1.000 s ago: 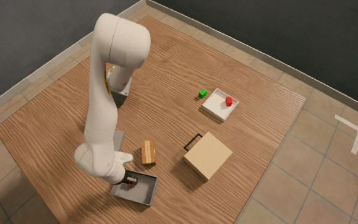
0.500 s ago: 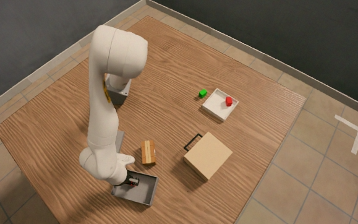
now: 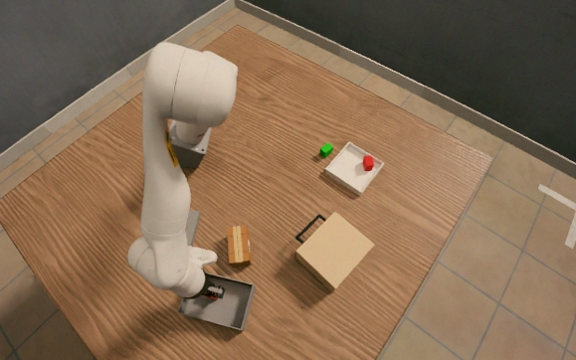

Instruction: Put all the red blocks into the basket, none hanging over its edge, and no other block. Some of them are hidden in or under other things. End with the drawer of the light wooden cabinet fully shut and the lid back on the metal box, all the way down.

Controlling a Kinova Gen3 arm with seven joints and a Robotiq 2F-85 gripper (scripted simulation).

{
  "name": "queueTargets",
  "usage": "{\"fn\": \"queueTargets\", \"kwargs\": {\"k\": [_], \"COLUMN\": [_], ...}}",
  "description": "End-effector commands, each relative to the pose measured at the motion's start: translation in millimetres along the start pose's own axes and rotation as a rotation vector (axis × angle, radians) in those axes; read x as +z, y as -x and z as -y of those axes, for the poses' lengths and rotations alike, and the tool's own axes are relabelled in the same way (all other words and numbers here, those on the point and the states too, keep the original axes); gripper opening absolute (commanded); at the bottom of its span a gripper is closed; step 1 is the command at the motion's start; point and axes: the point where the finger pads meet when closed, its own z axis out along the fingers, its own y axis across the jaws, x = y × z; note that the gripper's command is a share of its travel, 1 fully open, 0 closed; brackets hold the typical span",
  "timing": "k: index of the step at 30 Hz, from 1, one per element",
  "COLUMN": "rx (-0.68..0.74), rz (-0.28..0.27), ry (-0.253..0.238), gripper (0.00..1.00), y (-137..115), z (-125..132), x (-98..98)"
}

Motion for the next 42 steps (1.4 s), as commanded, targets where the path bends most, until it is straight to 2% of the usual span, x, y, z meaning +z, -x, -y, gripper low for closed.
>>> {"fn": "queueTargets", "kwargs": {"k": [1, 42], "rx": [-0.003, -0.006], "rz": [-0.003, 0.005], "ry": [0.0, 0.001], "gripper": [0.7, 0.7], "y": [-2.7, 0.1], "z": [-0.8, -7.0], "x": [3.0, 1.1]}}
